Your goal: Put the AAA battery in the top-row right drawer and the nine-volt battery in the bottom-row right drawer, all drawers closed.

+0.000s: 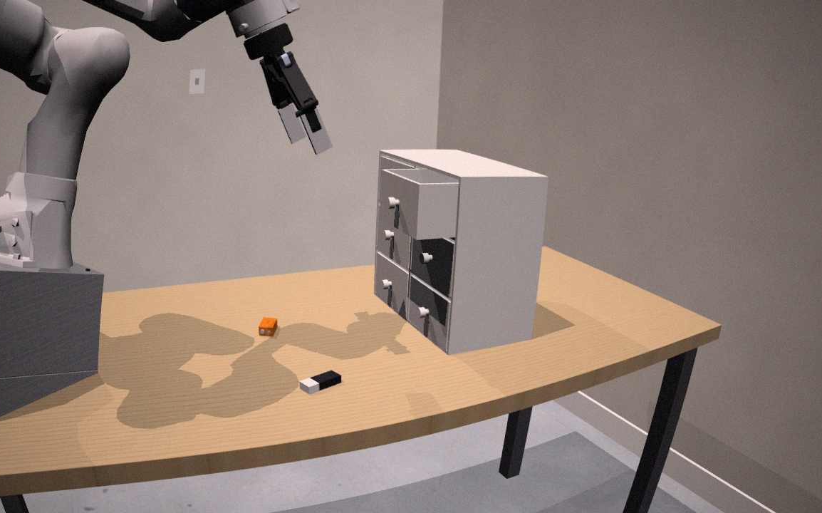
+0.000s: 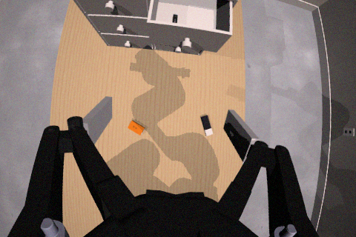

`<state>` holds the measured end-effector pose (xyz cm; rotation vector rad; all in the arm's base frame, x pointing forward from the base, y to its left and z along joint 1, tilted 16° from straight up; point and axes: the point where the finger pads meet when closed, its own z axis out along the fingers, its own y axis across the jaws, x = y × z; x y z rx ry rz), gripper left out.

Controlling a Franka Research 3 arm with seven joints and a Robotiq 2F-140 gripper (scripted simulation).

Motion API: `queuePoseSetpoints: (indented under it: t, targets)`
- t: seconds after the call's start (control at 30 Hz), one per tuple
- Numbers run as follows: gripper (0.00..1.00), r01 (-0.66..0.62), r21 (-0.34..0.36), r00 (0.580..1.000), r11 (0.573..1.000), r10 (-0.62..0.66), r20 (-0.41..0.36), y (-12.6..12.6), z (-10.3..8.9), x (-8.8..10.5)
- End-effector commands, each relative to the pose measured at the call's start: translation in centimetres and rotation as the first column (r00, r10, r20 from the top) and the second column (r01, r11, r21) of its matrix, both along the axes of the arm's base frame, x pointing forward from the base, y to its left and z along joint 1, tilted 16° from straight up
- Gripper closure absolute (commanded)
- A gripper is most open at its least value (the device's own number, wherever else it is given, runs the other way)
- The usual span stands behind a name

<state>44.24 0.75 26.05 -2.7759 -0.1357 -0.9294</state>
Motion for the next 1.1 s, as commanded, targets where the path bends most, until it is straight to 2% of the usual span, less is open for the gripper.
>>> queuePoseSetpoints:
  t: [0.0, 0.17, 0.33, 0.4, 0.6, 0.73, 0.87, 1.07]
  targets:
    - [0.0, -0.011, -0.008, 1.0, 1.0, 0.011, -0.004, 0.0, 0.0, -0.1]
    - [0.0, -0.02, -0.016, 0.998, 1.0, 0.019, -0.058, -0.1, 0.5, -0.2]
    - [0.0, -0.042, -0.031, 0.985, 0.999, 0.036, -0.172, -0.3, 1.5, -0.4]
    - [0.0, -0.042, -0.031, 0.985, 0.999, 0.036, -0.172, -0.3, 1.5, -0.4]
    - [0.0, -0.073, -0.048, 0.947, 0.996, 0.054, -0.317, -0.6, 2.9, -0.7]
    - [0.0, -0.088, -0.054, 0.922, 0.995, 0.061, -0.383, -0.7, 3.5, -0.8]
    - [0.0, -0.095, -0.056, 0.909, 0.994, 0.064, -0.411, -0.7, 3.8, -0.9]
    - [0.0, -0.096, -0.056, 0.908, 0.994, 0.064, -0.414, -0.8, 3.8, -0.9]
